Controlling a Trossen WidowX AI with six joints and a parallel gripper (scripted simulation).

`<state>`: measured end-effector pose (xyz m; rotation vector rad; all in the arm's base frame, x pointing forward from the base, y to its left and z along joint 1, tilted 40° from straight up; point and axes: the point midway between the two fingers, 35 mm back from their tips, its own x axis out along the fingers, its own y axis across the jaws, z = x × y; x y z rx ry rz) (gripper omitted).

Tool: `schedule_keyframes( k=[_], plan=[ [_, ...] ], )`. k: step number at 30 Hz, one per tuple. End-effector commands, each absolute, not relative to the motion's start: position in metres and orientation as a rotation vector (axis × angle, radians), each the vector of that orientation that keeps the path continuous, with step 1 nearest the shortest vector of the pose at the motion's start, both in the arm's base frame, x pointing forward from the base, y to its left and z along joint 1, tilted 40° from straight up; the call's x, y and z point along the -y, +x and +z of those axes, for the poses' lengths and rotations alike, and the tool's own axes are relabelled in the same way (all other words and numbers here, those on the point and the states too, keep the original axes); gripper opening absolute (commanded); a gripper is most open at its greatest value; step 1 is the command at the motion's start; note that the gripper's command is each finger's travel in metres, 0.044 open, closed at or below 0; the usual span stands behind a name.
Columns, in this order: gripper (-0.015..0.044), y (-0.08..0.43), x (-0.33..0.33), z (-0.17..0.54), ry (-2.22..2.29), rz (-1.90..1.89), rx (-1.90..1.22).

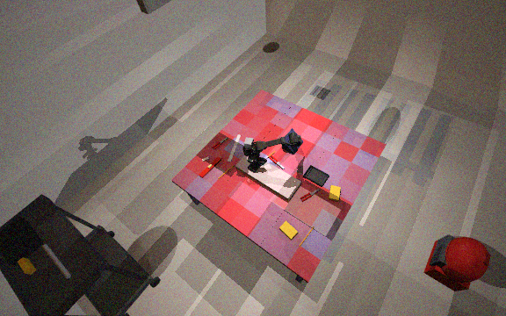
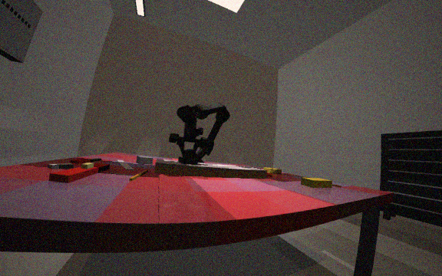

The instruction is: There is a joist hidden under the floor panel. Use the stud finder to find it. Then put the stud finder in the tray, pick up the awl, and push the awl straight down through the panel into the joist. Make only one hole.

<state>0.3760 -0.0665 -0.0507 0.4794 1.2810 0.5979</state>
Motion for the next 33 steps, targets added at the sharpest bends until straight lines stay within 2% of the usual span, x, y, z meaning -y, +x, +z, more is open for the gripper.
schedule_keyframes(
  k=[1, 23, 33],
  plan=[
    [0.0, 0.377, 0.078, -0.06, 0.478, 0.591, -1.284],
    [0.0, 0.385, 0.126, -0.099, 0.474, 0.589, -1.283],
    [0.0, 0.386, 0.122, -0.095, 0.477, 0.592, -1.282]
  ],
)
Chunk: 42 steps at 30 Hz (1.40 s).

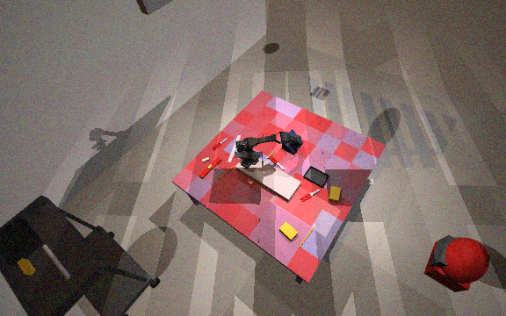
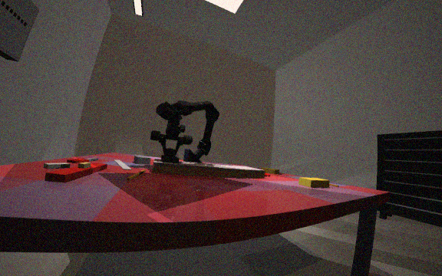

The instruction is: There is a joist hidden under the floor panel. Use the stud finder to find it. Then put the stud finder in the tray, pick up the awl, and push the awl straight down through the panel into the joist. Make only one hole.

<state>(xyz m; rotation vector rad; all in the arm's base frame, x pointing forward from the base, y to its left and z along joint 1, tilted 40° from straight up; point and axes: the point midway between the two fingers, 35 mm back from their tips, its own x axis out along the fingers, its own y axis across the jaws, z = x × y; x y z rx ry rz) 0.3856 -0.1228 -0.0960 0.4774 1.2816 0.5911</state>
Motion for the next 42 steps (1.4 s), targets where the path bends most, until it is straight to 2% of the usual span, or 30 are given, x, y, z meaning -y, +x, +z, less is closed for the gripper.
schedule_keyframes(
  k=[1, 29, 42],
  plan=[
    [0.0, 0.386, 0.122, -0.095, 0.477, 0.592, -1.282],
    [0.0, 0.395, 0.189, -0.021, 0.473, 0.587, -1.285],
    [0.0, 0.412, 0.136, 0.03, 0.339, 0.691, -1.238]
  ],
)
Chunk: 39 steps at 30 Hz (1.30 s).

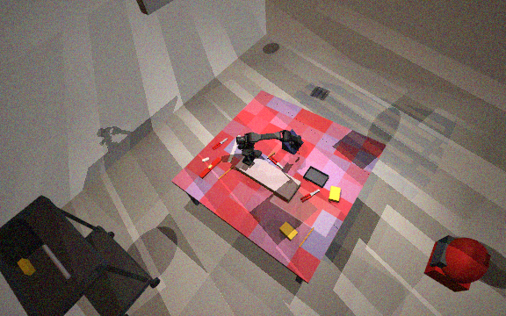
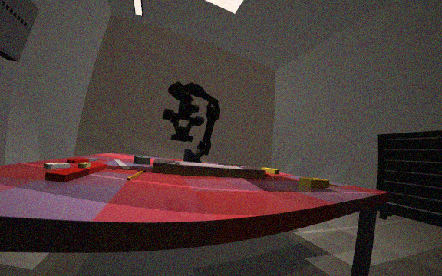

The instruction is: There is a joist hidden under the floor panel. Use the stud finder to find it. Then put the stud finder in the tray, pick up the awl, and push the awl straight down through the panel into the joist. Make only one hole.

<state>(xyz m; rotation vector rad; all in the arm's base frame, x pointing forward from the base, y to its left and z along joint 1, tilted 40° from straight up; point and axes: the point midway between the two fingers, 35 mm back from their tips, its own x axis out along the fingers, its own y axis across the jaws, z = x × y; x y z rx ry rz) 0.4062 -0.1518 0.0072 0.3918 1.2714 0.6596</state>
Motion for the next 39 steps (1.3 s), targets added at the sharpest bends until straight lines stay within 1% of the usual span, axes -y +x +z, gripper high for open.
schedule_keyframes(
  k=[1, 10, 20, 29, 39],
  plan=[
    [0.0, 0.414, 0.13, 0.035, 0.325, 0.702, -1.233],
    [0.0, 0.417, 0.075, 0.081, 0.202, 0.807, -1.177],
    [0.0, 0.406, 0.013, 0.128, 0.071, 0.927, -1.103],
    [0.0, 0.384, -0.04, 0.166, -0.039, 1.038, -1.026],
    [0.0, 0.347, -0.093, 0.204, -0.154, 1.164, -0.93]
  ],
)
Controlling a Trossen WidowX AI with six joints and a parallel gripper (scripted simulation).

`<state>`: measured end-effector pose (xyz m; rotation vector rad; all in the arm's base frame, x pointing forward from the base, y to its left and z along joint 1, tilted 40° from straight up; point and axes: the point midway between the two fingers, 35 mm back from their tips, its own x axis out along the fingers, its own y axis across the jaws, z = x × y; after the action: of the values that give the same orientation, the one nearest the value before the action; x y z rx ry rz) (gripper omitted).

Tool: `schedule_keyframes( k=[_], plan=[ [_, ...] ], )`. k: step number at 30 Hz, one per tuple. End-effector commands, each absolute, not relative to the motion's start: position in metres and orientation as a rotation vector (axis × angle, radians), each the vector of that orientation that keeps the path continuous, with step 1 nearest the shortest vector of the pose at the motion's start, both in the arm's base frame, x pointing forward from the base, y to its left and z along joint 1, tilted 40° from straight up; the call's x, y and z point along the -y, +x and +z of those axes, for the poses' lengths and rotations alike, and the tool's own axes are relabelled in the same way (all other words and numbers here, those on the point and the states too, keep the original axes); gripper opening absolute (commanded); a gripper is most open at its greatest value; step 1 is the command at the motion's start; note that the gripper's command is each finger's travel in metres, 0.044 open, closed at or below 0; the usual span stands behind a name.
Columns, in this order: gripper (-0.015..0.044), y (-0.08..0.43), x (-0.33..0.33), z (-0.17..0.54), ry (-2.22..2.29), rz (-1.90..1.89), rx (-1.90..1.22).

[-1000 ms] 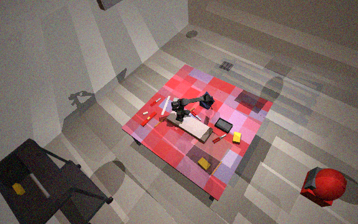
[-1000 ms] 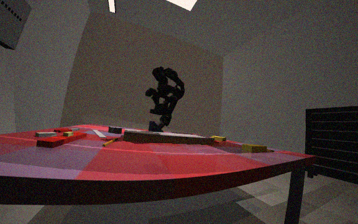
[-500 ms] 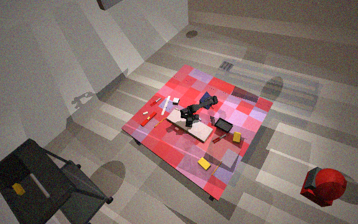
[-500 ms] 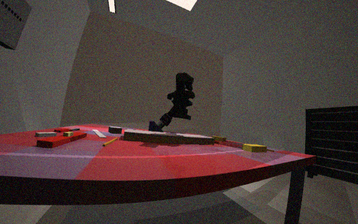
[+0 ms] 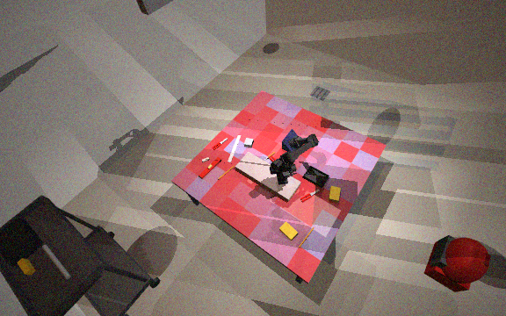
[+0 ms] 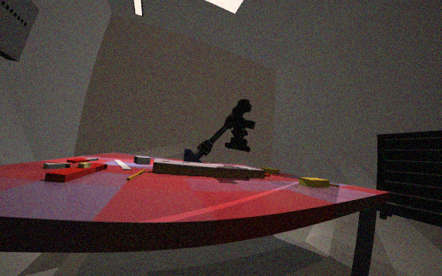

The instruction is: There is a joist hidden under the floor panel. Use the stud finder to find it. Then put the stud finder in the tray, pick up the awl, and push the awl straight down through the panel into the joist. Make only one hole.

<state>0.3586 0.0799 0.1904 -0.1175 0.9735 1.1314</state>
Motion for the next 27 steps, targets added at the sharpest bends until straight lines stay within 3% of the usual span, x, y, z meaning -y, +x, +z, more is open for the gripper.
schedule_keyframes(
  k=[1, 27],
  plan=[
    [0.0, 0.343, -0.097, 0.207, -0.165, 1.177, -0.92],
    [0.0, 0.203, -0.184, 0.271, -0.416, 1.513, -0.613]
  ],
)
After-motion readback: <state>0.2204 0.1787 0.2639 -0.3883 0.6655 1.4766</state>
